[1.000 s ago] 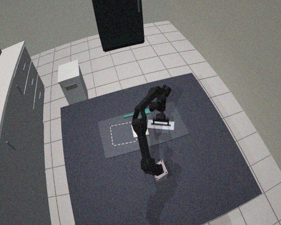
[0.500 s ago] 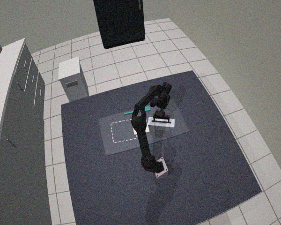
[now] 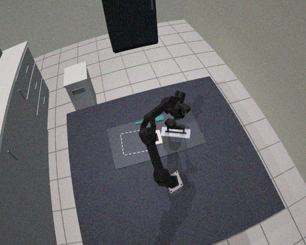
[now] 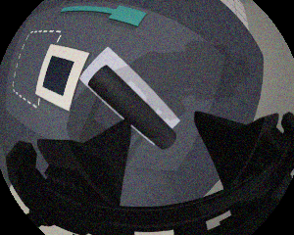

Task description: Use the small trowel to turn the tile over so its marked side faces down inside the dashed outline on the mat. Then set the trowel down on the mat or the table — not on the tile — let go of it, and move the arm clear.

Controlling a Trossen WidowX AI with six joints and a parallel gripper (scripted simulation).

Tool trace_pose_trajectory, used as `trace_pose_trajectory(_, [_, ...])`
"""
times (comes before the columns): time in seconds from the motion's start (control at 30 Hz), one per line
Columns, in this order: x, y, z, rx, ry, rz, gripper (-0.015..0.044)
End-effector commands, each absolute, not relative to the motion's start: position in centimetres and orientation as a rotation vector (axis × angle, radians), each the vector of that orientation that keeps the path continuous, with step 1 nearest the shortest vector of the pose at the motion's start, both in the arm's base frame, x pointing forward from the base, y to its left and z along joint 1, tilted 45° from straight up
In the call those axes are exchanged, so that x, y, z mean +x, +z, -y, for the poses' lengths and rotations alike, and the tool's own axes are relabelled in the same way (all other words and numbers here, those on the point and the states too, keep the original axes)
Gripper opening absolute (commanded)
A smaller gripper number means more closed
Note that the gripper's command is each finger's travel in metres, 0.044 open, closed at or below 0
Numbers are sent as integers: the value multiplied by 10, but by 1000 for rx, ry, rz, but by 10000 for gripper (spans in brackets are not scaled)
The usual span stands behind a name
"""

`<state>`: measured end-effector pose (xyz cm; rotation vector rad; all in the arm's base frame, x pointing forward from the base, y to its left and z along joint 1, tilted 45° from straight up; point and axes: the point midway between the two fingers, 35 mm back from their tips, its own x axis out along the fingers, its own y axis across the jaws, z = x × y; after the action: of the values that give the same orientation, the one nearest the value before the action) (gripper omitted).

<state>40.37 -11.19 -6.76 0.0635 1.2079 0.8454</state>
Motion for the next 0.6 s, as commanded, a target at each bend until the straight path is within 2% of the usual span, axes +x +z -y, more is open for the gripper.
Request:
trace_pose_trajectory(0.0, [404,-68,112,151,725,-1248,300])
trace_pose_trajectory(0.57, [404,-75,107,571,260,-1306,300])
